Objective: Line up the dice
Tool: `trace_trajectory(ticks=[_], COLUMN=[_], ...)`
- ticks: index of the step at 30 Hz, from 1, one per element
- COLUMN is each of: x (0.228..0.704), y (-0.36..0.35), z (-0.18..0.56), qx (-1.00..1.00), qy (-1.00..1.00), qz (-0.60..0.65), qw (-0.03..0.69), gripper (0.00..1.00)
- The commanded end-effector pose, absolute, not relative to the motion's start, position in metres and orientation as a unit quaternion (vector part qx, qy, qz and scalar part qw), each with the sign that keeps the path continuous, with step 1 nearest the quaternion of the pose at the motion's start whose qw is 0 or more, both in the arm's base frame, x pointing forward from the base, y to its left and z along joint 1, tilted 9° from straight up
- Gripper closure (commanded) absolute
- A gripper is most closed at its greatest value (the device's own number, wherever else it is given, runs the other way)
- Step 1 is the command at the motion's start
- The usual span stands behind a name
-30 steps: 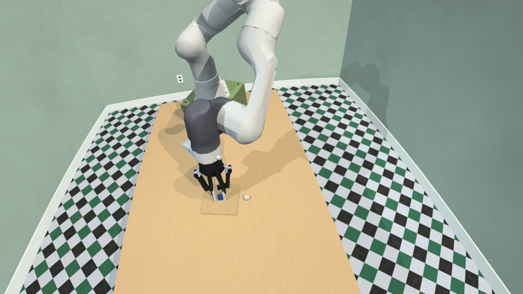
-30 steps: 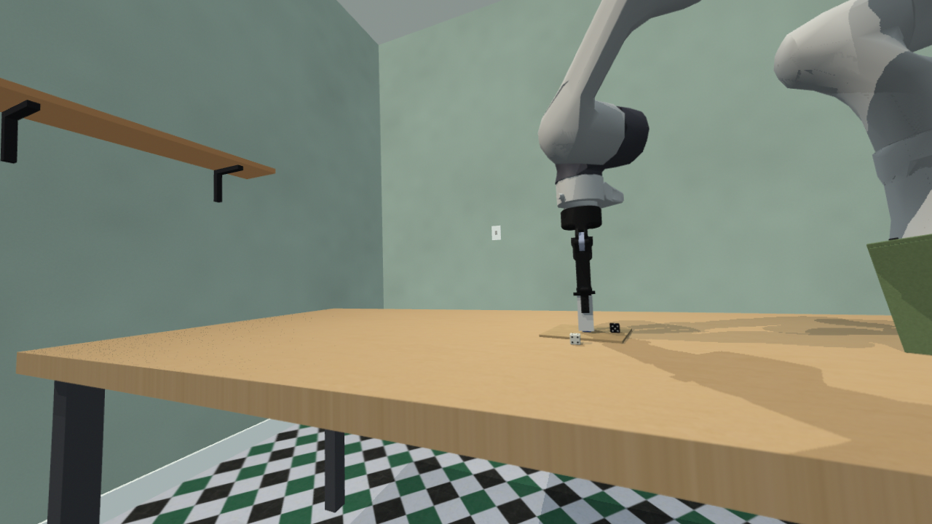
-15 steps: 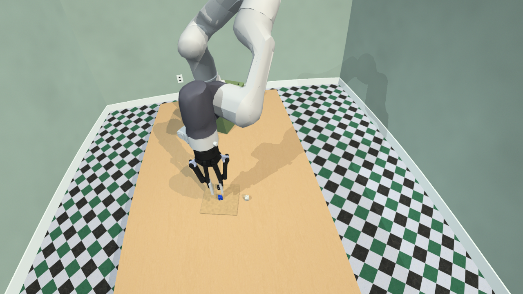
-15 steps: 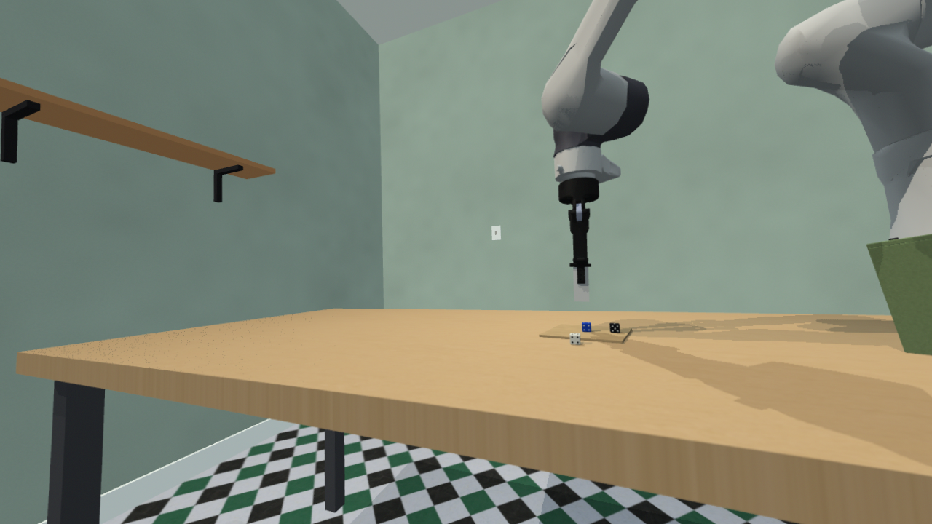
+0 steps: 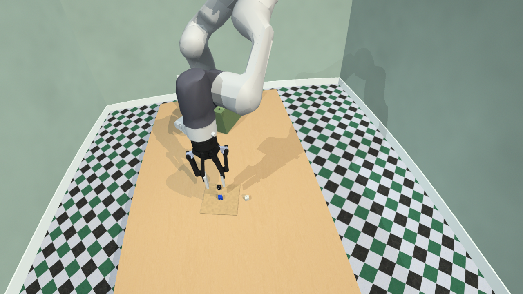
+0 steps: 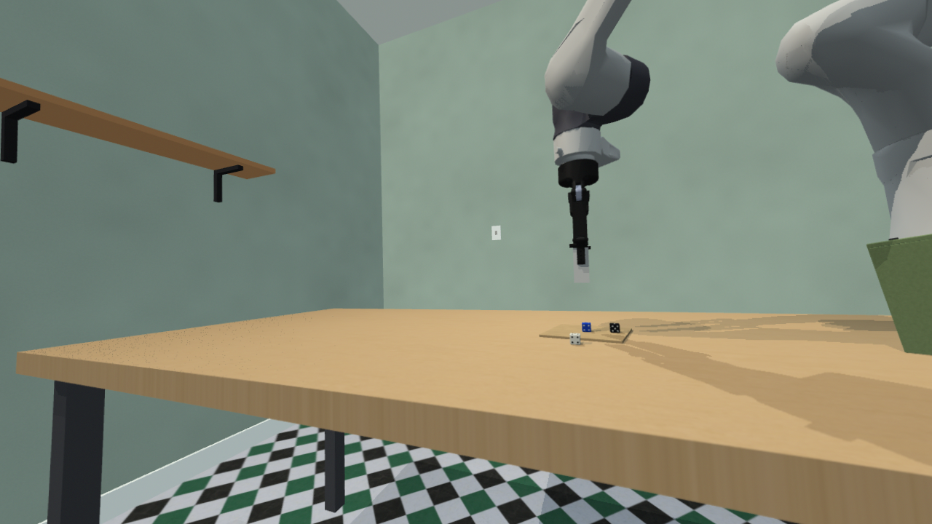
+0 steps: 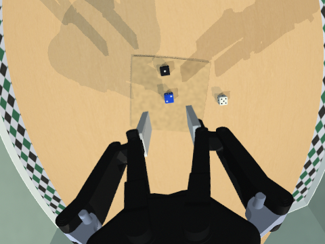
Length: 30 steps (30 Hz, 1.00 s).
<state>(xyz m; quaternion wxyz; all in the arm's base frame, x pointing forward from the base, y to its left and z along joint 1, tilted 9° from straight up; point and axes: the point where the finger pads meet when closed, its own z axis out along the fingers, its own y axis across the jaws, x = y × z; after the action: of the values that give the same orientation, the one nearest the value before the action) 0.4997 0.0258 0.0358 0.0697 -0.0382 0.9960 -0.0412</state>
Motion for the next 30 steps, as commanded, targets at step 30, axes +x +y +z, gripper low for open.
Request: trace_trajectory(ticks=[30], x=[0.499], y=[0.044], z=[0.027], qx=[-0.189], qy=[0.979], qz=[-0.051], qw=[0.053], gripper=[0.0])
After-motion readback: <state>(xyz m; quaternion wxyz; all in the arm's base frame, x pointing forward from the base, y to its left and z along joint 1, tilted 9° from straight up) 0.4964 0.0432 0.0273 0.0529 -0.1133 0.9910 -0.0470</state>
